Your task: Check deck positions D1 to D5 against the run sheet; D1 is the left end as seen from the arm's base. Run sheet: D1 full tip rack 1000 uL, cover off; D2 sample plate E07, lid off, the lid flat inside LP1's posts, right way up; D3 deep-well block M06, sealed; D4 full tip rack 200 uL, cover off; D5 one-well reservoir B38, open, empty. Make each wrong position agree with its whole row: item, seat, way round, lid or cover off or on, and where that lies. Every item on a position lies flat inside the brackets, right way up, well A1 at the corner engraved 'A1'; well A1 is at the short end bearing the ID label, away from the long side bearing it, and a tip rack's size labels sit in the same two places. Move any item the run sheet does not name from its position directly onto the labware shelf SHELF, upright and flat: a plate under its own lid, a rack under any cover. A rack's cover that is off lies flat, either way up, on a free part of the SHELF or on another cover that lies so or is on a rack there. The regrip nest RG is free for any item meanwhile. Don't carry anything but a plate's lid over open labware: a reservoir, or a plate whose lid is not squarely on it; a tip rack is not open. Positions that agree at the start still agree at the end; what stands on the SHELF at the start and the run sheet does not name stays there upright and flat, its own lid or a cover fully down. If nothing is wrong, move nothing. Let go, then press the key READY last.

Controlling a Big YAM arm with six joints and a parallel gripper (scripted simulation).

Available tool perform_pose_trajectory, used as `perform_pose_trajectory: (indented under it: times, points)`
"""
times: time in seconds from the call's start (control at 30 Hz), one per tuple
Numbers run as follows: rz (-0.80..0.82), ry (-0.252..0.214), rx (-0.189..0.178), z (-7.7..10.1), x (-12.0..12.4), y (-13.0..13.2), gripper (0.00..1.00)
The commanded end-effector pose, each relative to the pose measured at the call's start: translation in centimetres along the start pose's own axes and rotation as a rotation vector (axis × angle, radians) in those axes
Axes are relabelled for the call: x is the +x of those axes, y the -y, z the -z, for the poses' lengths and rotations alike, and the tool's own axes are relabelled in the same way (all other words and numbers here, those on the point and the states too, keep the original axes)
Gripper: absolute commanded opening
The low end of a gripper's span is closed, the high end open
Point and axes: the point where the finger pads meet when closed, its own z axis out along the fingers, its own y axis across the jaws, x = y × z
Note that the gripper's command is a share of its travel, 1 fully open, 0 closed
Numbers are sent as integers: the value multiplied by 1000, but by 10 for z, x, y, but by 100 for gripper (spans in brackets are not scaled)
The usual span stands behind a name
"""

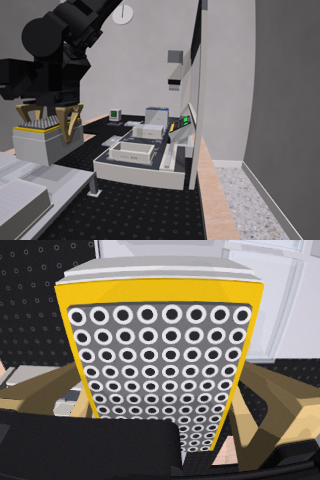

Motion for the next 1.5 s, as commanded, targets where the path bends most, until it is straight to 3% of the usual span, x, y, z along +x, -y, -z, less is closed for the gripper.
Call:
perform_pose_trajectory:
  times: [0.0,1.47]
  points:
    - [8,41,-8,28,-14,-4,0]
    - [12,44,-8,95,-13,-5,0]
